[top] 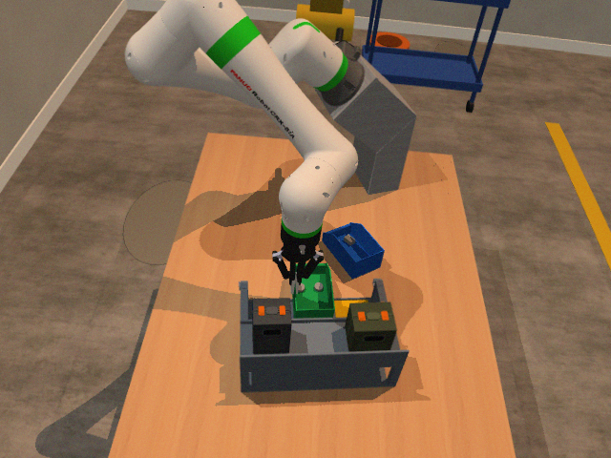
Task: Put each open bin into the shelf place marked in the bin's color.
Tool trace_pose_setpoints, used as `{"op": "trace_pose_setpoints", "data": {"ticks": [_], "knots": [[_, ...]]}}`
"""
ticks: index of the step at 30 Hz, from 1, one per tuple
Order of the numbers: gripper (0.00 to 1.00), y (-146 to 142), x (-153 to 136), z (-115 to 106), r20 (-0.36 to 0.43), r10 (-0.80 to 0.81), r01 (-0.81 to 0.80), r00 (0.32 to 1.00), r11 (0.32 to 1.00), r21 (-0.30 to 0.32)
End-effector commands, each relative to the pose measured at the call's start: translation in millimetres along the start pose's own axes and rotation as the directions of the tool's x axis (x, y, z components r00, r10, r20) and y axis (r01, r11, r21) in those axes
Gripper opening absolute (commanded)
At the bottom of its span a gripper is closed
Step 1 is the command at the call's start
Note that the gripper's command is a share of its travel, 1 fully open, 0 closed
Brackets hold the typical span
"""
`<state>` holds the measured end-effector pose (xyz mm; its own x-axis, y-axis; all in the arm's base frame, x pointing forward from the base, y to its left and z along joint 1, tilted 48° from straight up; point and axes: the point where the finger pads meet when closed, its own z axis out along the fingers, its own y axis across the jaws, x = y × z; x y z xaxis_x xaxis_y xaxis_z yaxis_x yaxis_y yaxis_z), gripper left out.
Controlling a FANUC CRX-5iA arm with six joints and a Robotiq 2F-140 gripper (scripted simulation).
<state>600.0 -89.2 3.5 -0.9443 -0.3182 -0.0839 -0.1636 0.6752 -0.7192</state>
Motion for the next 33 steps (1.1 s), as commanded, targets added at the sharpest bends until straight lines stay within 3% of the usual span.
{"op": "trace_pose_setpoints", "data": {"ticks": [1,33], "knots": [[0.00,0,-1,0,0.001,0.000,0.000,1.000,1.000,0.000],[0.00,0,-15,-1,0.022,0.000,0.000,1.000,1.000,0.000]]}}
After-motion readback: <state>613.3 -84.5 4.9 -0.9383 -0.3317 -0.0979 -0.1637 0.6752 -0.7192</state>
